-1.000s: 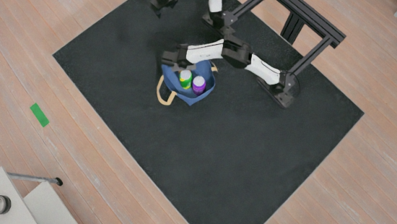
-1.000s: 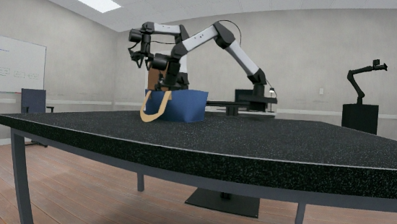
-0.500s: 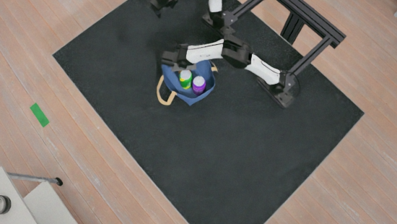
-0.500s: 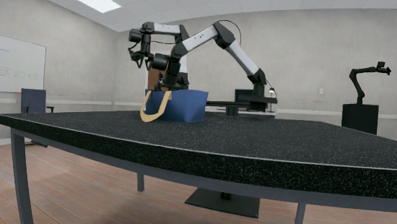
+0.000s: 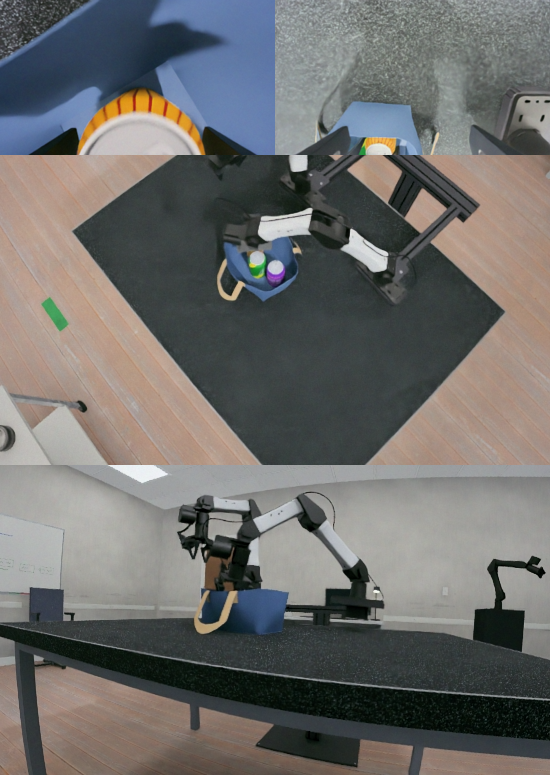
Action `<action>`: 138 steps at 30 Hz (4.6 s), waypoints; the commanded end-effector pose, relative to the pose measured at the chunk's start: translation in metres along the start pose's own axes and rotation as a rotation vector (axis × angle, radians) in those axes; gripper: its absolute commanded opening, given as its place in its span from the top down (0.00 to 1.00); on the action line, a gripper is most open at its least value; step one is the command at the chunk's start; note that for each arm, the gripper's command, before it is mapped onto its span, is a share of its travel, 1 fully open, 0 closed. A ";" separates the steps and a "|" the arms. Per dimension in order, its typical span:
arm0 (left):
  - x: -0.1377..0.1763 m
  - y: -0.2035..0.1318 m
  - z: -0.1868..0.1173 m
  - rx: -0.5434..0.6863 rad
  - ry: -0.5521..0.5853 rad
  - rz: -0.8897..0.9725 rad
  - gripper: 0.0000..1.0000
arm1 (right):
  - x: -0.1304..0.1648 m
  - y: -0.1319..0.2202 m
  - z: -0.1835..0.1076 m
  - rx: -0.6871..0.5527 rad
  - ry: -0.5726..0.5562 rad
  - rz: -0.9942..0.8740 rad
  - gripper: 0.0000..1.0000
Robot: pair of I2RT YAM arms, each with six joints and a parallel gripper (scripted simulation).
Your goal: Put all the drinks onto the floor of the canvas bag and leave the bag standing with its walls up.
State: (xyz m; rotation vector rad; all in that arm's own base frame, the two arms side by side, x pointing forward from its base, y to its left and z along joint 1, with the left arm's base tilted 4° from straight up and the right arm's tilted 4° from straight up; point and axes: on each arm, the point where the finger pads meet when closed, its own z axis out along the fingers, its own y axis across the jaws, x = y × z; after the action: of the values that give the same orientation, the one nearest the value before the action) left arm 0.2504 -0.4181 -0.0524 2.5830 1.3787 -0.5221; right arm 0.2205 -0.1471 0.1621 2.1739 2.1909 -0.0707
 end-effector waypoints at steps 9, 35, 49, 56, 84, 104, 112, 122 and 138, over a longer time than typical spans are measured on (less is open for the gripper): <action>-0.039 0.007 -0.062 -0.047 -0.029 0.026 0.14 | 0.001 -0.002 -0.002 -0.009 -0.014 -0.003 0.14; -0.061 0.002 -0.116 -0.032 -0.012 0.018 0.14 | 0.001 -0.002 -0.002 -0.009 -0.014 -0.003 0.14; -0.061 0.007 -0.122 -0.020 -0.005 0.012 0.14 | 0.001 -0.002 -0.002 -0.009 -0.014 -0.003 0.14; -0.071 0.011 -0.147 -0.086 -0.027 0.037 0.14 | 0.001 -0.002 -0.002 -0.009 -0.014 -0.003 0.14; -0.021 -0.036 -0.156 -0.063 -0.035 0.040 0.14 | 0.001 -0.002 -0.002 -0.009 -0.014 -0.003 0.14; -0.003 -0.054 -0.160 -0.054 -0.031 0.029 0.14 | 0.001 -0.002 -0.002 -0.009 -0.014 -0.003 0.14; 0.016 -0.071 -0.170 -0.051 -0.028 0.034 0.14 | 0.001 -0.002 -0.002 -0.009 -0.014 -0.003 0.14; 0.033 -0.091 -0.176 -0.031 -0.023 0.028 0.14 | 0.001 -0.002 -0.002 -0.009 -0.014 -0.003 0.14; 0.063 -0.118 -0.187 -0.025 -0.013 0.029 0.14 | 0.001 -0.002 -0.002 -0.009 -0.014 -0.003 0.14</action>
State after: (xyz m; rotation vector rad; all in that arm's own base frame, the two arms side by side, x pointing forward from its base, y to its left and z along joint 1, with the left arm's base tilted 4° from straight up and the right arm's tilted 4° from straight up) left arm 0.2308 -0.2555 0.0890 2.5747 1.3703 -0.5196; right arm 0.2205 -0.1471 0.1621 2.1739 2.1909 -0.0707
